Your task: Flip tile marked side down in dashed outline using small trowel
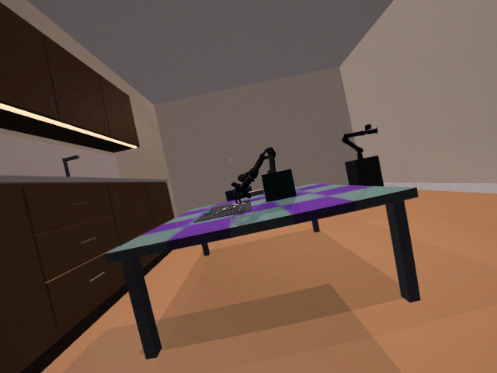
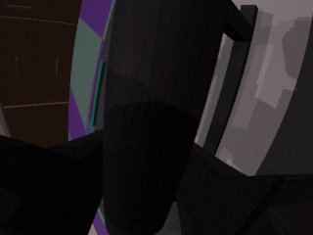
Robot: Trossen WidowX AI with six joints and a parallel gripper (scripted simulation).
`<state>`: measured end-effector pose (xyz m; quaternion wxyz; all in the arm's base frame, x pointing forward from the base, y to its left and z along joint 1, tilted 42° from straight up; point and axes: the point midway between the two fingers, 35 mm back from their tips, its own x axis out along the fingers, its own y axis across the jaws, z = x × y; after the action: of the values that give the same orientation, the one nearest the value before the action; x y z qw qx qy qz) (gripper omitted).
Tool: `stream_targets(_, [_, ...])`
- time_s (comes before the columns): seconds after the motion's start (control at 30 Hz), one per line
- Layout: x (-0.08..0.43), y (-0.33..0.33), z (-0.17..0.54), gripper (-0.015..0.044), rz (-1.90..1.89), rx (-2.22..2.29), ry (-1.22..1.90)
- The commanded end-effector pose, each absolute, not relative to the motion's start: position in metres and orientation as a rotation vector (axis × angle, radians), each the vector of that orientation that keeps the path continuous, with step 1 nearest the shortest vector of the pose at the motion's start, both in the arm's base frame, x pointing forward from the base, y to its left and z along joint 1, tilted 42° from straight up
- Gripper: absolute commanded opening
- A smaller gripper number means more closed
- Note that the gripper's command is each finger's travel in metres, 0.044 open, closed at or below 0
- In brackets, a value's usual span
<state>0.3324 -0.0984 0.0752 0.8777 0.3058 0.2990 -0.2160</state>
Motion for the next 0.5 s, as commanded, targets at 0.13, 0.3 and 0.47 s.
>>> stream_targets(0.13, [0.3328,-0.0985,0.0755,0.0049,-0.451,0.64,0.621])
stream_targets(0.3, [0.3328,-0.0985,0.0755,0.0016,-0.451,0.64,0.621])
stream_targets(0.47, [0.3334,-0.0942,0.0801,0.0,-0.451,0.64,0.622])
